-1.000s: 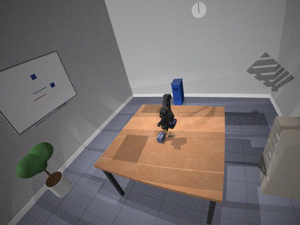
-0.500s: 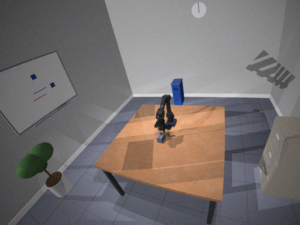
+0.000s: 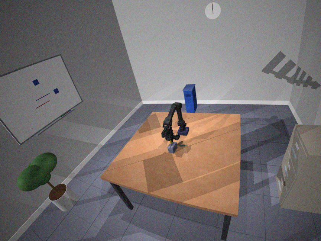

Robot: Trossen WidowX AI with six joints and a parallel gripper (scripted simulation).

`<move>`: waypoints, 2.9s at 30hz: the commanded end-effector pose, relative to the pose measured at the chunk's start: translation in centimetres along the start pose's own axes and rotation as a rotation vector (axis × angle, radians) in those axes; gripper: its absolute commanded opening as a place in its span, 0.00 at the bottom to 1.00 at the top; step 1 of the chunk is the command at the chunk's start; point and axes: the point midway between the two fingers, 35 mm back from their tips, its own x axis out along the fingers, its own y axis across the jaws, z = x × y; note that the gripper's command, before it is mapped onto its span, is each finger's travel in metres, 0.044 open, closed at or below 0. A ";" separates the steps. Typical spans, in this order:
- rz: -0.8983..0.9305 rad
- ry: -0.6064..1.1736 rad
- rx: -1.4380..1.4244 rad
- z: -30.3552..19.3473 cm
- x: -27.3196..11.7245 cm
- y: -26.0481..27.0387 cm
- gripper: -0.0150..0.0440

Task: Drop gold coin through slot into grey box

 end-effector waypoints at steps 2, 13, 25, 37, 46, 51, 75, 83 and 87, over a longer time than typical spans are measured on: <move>0.003 0.001 -0.004 0.4 0.0 -0.4 0.26; 0.000 0.000 0.001 0.1 0.0 -0.2 0.25; -0.001 -0.001 -0.013 0.6 0.0 -0.6 0.25; 0.000 -0.001 -0.003 0.4 0.2 -0.5 0.25; 0.000 -0.001 0.000 0.4 0.6 -0.5 0.25; 0.000 -0.001 0.001 0.3 0.8 -0.5 0.25; 0.000 -0.001 0.001 0.3 1.8 -0.5 0.25; 0.000 -0.005 -0.005 0.4 1.8 -0.5 0.34; 0.000 -0.005 -0.005 0.4 1.8 -0.5 0.52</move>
